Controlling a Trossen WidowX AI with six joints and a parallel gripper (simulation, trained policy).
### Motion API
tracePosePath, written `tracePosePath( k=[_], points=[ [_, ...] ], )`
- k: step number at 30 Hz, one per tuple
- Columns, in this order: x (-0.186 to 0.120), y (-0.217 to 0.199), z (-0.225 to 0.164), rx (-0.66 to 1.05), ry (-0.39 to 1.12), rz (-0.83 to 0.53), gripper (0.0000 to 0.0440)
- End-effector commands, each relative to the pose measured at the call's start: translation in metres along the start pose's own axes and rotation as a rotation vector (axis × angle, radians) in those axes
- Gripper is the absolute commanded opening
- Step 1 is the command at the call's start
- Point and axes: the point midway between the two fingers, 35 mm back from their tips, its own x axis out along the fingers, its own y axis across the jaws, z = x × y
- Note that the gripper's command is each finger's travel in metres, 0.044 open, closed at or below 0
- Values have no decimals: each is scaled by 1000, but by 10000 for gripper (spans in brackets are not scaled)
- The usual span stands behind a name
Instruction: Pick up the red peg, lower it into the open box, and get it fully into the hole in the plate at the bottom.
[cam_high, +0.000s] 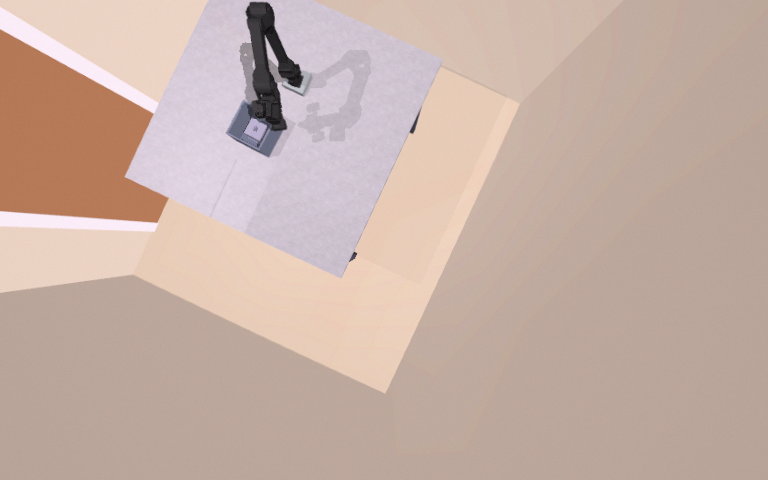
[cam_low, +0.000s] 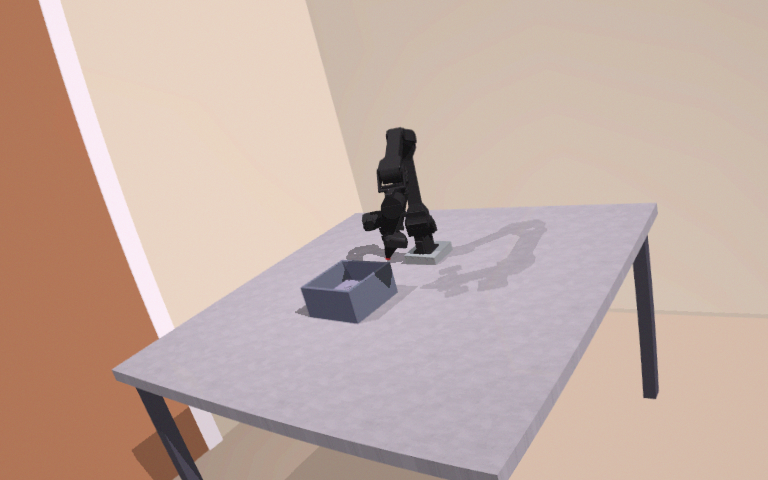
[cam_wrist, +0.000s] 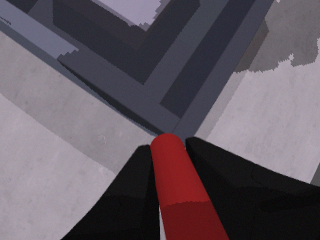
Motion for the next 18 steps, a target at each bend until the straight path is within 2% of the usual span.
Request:
tracePosePath(
  k=[1, 18],
  points=[
    [1, 0, 14, 32, -19, 3, 0],
    [39, -3, 84, 106, -52, -6, 0]
  ],
)
